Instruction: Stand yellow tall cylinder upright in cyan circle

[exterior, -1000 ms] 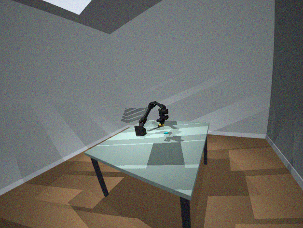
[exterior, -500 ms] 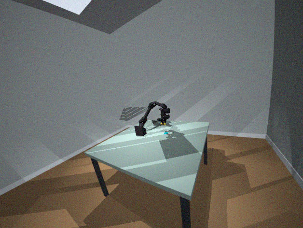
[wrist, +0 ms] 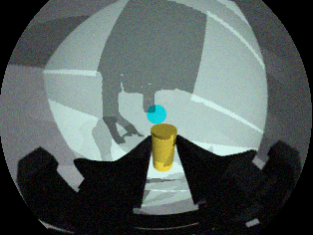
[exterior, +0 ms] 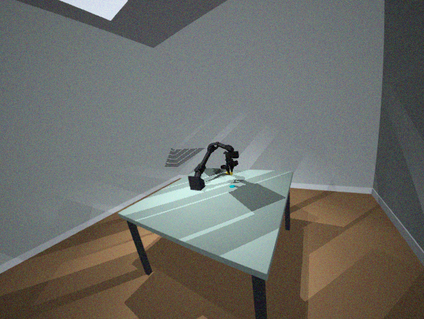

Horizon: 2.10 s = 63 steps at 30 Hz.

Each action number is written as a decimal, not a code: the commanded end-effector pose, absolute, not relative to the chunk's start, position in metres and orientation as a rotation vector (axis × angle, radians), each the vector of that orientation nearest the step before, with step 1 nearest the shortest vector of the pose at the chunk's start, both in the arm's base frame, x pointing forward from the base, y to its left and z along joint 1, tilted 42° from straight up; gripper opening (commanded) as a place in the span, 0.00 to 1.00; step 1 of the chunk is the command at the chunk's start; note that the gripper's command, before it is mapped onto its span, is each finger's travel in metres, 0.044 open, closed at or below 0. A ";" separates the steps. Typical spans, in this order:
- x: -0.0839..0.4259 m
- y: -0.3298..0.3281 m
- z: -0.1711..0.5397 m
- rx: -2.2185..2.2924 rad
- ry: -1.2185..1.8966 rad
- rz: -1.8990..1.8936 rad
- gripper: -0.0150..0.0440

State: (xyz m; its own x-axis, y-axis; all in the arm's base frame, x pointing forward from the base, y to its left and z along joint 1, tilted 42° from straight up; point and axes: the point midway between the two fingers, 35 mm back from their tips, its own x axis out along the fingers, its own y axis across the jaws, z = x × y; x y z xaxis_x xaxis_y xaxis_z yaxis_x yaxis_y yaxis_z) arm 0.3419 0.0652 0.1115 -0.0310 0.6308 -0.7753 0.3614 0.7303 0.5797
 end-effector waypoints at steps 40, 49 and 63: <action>0.339 0.074 0.080 0.588 1.513 0.085 0.43; 0.340 0.076 0.076 0.553 1.472 0.051 0.43; 0.341 0.077 0.071 0.507 1.402 0.001 0.43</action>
State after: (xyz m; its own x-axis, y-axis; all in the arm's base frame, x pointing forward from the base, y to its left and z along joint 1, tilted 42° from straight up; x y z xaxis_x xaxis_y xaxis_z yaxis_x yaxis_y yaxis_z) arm 0.3423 0.0766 0.0725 0.1749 0.3118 -0.9339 0.2923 0.8894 0.3516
